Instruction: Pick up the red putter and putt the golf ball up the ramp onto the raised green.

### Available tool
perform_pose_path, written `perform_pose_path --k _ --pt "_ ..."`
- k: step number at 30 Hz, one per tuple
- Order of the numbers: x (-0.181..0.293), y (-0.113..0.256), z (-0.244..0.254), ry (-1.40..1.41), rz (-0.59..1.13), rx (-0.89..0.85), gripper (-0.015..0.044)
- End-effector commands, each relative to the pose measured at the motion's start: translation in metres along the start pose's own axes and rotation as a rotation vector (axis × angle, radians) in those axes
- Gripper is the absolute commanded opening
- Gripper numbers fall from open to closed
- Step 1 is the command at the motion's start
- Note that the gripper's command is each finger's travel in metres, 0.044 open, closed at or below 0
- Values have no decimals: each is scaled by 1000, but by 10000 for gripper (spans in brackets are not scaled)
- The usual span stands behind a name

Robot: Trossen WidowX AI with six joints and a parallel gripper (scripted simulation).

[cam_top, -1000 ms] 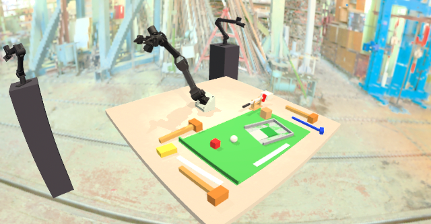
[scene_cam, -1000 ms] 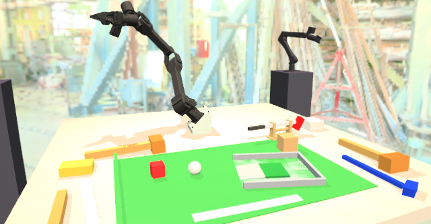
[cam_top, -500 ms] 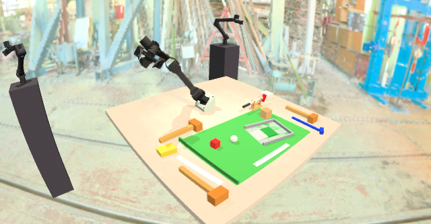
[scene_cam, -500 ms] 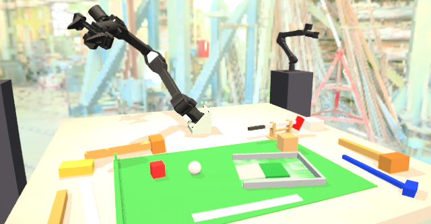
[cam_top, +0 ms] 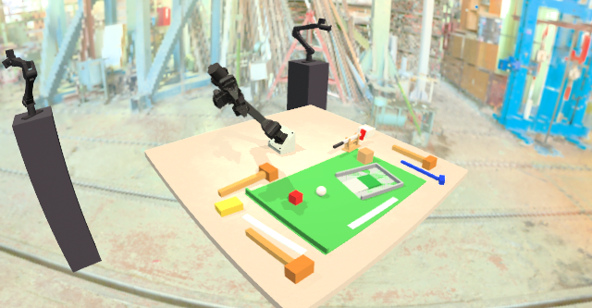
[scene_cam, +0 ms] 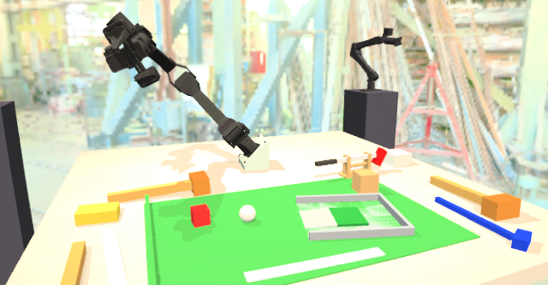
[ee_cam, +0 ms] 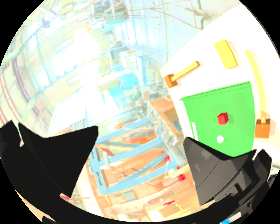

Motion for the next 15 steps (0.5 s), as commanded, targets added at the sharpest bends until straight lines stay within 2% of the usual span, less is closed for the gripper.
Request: perform_pose_path --k 1,5,15 --pt "29 -33 -8 177 103 56 440" --pt "66 -62 -20 250 199 106 440" --pt "165 -120 -66 802 508 220 440"
Point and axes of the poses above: the point midway between the two fingers, 35 mm back from their tips, its own y axis back along the fingers, its own z axis across the jaws, x = y × z, the point moved 9 cm from there along y, back along the fingers, and after that the axes turned 7 degrees about y, right-handed, at the moved point
